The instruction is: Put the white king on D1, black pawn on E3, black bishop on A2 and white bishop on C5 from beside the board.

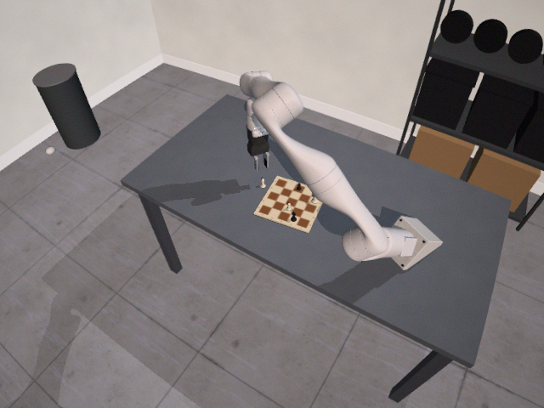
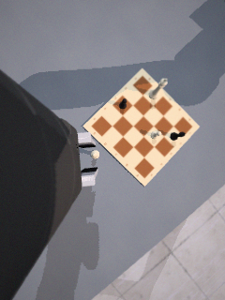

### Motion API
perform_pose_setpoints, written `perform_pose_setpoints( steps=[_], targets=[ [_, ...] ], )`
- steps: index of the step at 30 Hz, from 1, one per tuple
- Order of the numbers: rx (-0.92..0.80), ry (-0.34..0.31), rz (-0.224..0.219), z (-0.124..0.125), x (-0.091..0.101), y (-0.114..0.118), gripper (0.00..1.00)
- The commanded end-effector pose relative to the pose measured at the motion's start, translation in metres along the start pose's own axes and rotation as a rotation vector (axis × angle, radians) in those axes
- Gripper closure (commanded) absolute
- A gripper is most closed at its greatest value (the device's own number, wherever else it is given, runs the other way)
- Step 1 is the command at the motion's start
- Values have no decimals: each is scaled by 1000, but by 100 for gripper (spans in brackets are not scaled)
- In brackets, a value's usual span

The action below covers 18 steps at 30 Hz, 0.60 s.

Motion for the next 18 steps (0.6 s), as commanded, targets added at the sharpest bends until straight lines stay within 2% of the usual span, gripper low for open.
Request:
perform_pose_setpoints(
  steps=[1,18],
  targets=[
    [-9,4,5,0,1,-2,27],
    [-9,4,6,0,-4,-2,27]
  ],
)
Point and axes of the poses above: the point where the finger pads meet when closed, its own x axis back along the fingers, its own y axis across the jaws, z = x × y, the point moved 1 cm from there along x, back along the fingers, and after that the axes turned 8 degrees about -x, right-handed, at the moved point
